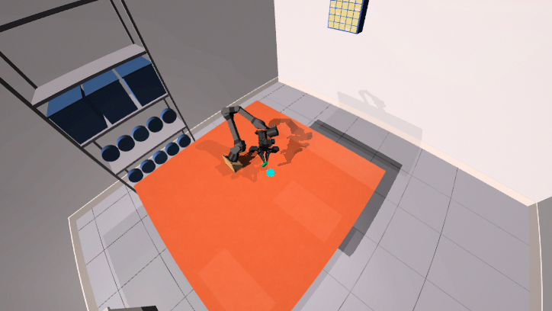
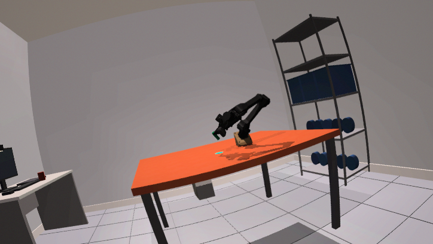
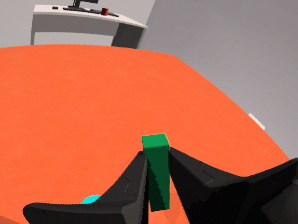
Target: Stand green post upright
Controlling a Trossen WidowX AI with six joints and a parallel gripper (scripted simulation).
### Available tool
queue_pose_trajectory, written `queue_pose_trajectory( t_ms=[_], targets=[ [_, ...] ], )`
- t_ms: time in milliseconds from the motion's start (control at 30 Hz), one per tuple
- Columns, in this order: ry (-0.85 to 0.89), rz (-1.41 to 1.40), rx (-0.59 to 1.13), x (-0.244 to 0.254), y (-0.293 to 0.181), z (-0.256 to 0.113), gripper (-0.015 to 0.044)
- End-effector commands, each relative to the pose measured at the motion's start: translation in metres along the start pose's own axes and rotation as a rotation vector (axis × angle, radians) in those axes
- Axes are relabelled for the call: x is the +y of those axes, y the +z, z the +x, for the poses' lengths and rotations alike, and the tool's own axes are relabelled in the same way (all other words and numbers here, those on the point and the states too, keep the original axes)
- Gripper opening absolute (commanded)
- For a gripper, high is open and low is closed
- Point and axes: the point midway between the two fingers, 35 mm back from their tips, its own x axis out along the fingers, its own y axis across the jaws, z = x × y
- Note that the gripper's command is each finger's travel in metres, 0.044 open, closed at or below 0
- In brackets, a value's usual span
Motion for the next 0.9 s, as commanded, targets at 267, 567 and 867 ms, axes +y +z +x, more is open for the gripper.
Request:
queue_pose_trajectory(
  t_ms=[267,567,867],
  targets=[
    [0.022,0.044,-0.07,-0.0003,0.0011,-0.0016,0.0023],
    [0.047,0.081,-0.121,0.0009,0.0032,-0.0042,0.0023],
    [0.075,0.121,-0.169,0.002,0.0051,-0.0069,0.0023]
  ],
)
